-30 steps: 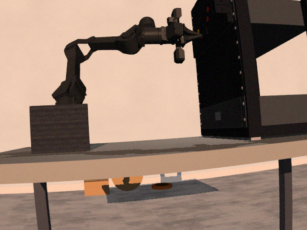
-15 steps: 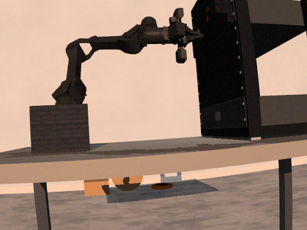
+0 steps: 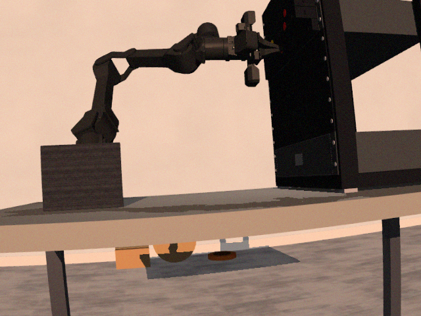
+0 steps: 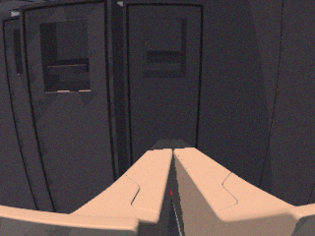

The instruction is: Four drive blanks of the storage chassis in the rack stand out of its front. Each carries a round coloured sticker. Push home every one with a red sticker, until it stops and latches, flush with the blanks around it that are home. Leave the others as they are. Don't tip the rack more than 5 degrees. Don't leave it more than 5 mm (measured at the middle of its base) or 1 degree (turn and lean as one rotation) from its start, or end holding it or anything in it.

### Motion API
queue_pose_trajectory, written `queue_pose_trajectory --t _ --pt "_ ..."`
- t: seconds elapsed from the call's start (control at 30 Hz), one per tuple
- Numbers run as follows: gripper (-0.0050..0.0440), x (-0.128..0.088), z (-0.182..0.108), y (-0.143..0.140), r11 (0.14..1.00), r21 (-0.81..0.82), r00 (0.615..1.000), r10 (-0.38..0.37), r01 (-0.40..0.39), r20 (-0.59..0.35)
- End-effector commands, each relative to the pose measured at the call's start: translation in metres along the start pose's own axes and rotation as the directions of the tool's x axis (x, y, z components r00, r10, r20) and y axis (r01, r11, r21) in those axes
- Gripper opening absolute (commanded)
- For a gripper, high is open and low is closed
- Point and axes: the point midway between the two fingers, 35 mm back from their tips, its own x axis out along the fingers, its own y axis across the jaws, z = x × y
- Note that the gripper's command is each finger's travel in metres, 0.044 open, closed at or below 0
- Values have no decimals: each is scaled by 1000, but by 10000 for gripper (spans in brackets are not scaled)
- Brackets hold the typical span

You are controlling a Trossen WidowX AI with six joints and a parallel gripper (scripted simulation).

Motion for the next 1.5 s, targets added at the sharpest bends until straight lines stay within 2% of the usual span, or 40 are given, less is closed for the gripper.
queue_pose_trajectory --t 0.0,1.47 --pt "0 6 -5 8 1000 -4 1000 20 -20 -7" --pt "0 13 -6 11 1000 -4 1000 20 -20 -7"
